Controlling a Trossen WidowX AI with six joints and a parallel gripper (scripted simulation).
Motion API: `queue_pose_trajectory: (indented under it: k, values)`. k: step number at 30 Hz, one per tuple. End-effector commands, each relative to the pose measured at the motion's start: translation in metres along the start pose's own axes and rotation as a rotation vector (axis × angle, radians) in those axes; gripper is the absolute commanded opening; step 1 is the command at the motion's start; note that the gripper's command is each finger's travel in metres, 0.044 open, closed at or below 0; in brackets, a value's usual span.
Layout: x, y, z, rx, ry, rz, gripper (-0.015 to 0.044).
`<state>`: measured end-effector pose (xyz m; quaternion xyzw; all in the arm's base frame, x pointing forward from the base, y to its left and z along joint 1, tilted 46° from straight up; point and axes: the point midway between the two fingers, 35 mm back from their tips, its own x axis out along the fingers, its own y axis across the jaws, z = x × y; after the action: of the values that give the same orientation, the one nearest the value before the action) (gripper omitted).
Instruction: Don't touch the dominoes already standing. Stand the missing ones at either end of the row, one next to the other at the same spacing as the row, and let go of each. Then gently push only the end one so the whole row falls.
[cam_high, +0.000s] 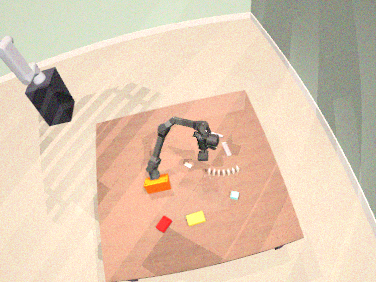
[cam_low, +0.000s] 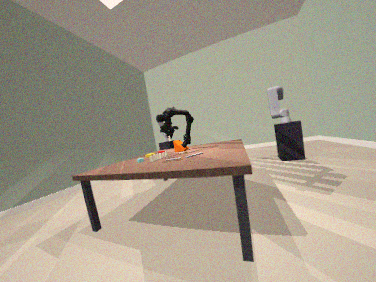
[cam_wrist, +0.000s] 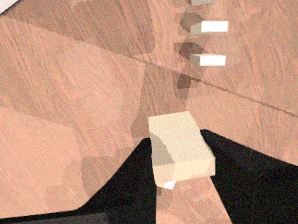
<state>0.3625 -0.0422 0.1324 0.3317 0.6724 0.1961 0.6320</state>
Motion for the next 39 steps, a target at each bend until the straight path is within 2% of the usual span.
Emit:
queue_pose_trajectory:
  k: [1, 8, 33, 39]
  values:
    - [0.001, -0.054, -0.006, 0.122, 0.035, 0.011, 0.0107]
    - [0.004, -0.055, -0.005, 0.124, 0.036, 0.011, 0.0107]
    - [0.125, -0.053, -0.013, 0.127, 0.077, 0.002, 0.0107]
    - [0.132, -0.053, -0.015, 0.128, 0.080, 0.002, 0.0107]
